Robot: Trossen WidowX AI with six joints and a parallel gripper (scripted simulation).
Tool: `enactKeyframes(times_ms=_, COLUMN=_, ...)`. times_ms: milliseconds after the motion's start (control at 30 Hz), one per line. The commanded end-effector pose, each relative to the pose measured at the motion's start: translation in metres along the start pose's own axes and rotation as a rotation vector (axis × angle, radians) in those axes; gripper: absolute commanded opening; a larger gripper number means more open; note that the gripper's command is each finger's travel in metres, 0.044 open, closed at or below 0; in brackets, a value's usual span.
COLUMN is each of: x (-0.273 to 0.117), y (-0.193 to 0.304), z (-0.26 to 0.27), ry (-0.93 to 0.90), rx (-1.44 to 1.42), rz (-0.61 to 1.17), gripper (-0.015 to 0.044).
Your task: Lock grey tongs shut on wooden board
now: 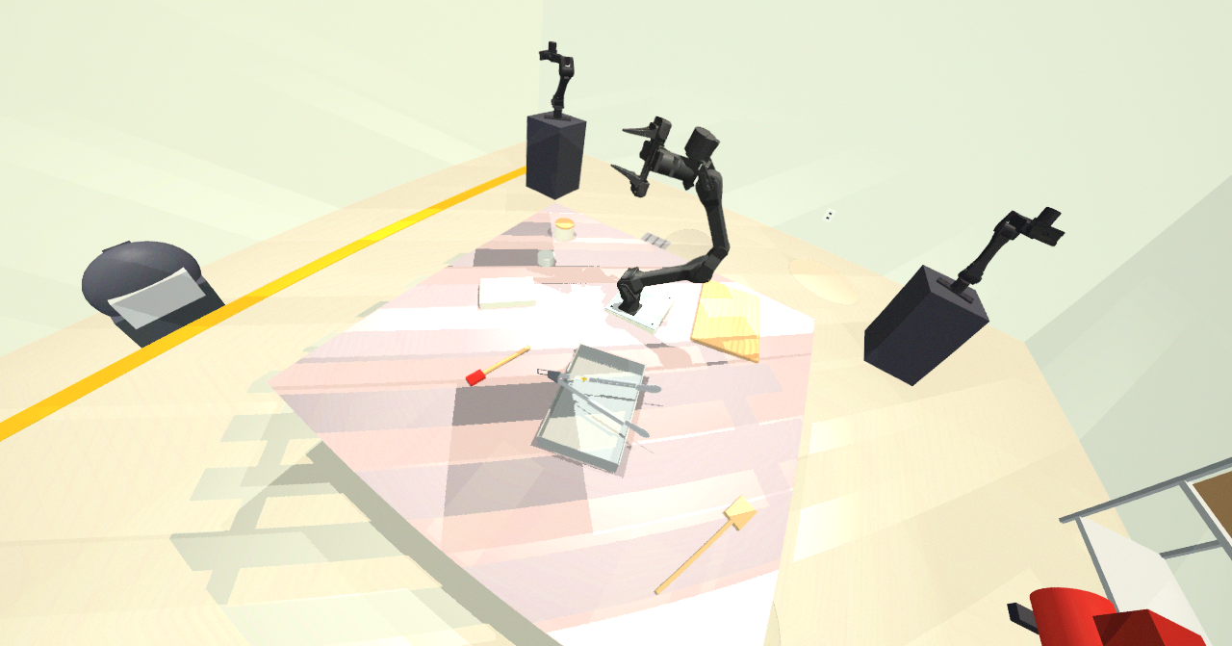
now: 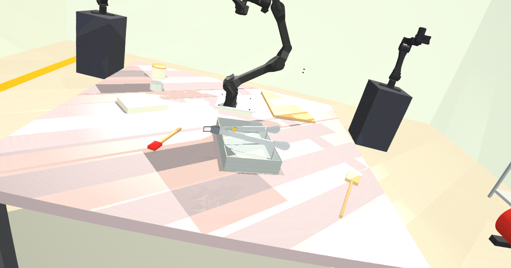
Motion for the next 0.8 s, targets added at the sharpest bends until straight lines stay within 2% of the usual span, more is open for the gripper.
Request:
enactKeyframes(times_ms=0, x=0.0, y=0.0, z=0.0, ry=0.0, rx=0.0, rz=0.0, gripper=0.0426)
enactKeyframes(times_ms=233, x=0.031, y=-0.019, z=-0.011, ry=0.109, rx=0.053, rz=0.071, gripper=0.044)
enactKeyframes(times_ms=400, x=0.081, y=-0.028, z=-0.034, ry=0.248, rx=0.099, rz=0.187, gripper=0.044)
enactKeyframes(times_ms=633, x=0.147, y=-0.007, z=-0.09, ry=0.53, rx=0.14, rz=0.341, gripper=0.044)
enactKeyframes(times_ms=767, x=0.169, y=0.023, z=-0.123, ry=0.659, rx=0.096, rz=0.455, gripper=0.044)
Point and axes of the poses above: the point midway between the two fingers, 35 mm back from their tips, its own x axis out along the fingers, its own z axis across the jaws, y = z × x, the point moved 4 cm from there along -x, back along the fingers, and after that the axes turned 4 degrees about -x, right-handed, at the moved point
